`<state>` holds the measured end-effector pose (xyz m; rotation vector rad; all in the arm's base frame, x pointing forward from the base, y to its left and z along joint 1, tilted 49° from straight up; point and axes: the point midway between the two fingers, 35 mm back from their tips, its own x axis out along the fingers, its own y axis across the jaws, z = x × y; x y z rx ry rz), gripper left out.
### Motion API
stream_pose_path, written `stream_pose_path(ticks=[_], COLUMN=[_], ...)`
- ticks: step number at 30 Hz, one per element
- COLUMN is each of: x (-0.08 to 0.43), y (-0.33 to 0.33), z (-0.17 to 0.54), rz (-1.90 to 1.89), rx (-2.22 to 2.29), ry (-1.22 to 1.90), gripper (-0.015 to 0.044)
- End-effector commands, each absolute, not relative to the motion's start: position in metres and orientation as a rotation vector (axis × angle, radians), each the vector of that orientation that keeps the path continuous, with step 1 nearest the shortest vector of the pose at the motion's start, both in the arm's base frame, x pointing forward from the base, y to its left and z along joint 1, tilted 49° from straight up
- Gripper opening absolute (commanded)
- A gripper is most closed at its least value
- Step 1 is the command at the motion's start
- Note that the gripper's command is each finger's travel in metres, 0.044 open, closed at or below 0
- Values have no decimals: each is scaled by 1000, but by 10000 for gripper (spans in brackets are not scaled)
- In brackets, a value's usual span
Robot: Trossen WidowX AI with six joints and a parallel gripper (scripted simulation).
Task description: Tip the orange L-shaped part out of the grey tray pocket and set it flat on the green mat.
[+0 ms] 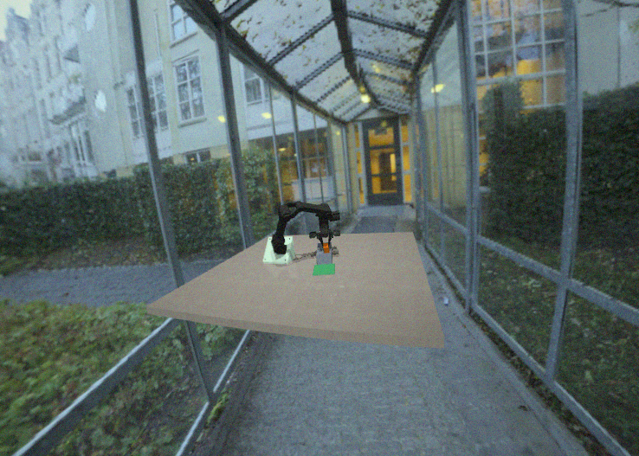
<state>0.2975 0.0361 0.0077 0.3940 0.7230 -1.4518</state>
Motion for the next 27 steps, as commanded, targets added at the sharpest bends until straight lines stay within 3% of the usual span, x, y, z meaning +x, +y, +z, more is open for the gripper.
stream_pose_path(ticks=[1,27], x=[299,300], y=[43,74], z=[12,39], rz=[-1447,-1446], rx=[403,402], ry=[723,724], gripper=[0,0])
